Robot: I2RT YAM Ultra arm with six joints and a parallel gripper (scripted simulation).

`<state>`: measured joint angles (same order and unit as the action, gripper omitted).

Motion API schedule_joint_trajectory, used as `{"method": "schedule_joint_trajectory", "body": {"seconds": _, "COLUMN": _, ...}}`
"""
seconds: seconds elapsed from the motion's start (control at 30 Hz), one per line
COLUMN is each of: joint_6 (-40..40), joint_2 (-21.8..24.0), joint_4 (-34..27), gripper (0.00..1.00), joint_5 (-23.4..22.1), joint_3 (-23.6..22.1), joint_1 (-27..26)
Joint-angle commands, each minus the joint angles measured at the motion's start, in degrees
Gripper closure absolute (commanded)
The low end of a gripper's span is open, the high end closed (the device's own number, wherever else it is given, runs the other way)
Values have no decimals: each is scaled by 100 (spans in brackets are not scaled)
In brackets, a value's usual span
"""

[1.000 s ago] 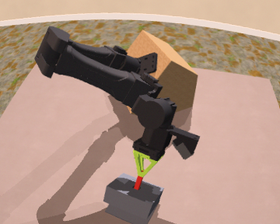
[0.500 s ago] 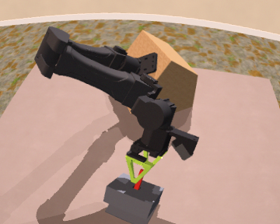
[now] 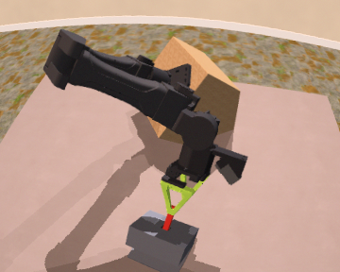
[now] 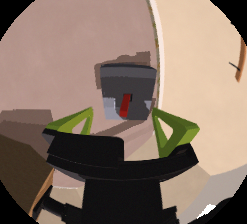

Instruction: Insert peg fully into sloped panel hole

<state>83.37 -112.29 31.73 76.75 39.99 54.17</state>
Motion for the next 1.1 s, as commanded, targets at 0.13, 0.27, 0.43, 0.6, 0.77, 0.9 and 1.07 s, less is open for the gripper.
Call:
{"method": "schedule_joint_trajectory", "body": {"seconds": 0.13, "joint_6": -1049, "joint_2": 21, "joint_4": -1149, "gripper": 0, "joint_5": 202, "joint_3": 205, "joint_1": 457}}
{"method": "schedule_joint_trajectory", "body": {"seconds": 0.27, "joint_6": -1624, "joint_2": 90, "joint_4": -1423, "gripper": 0, "joint_5": 300, "joint_3": 243, "joint_1": 690}}
{"method": "schedule_joint_trajectory", "body": {"seconds": 0.43, "joint_6": -2322, "joint_2": 149, "joint_4": -1605, "gripper": 0, "joint_5": 390, "joint_3": 411, "joint_1": 945}}
{"method": "schedule_joint_trajectory", "body": {"seconds": 0.6, "joint_6": -2696, "joint_2": 160, "joint_4": -1747, "gripper": 0, "joint_5": 438, "joint_3": 517, "joint_1": 1051}}
{"method": "schedule_joint_trajectory", "body": {"seconds": 0.77, "joint_6": -3395, "joint_2": 191, "joint_4": -2258, "gripper": 0, "joint_5": 497, "joint_3": 675, "joint_1": 1167}}
{"method": "schedule_joint_trajectory", "body": {"seconds": 0.9, "joint_6": -3774, "joint_2": 132, "joint_4": -2766, "gripper": 0, "joint_5": 478, "joint_3": 866, "joint_1": 1193}}
{"method": "schedule_joint_trajectory", "body": {"seconds": 1.07, "joint_6": -4135, "joint_2": 66, "joint_4": -3421, "gripper": 0, "joint_5": 487, "joint_3": 1052, "joint_1": 1211}}
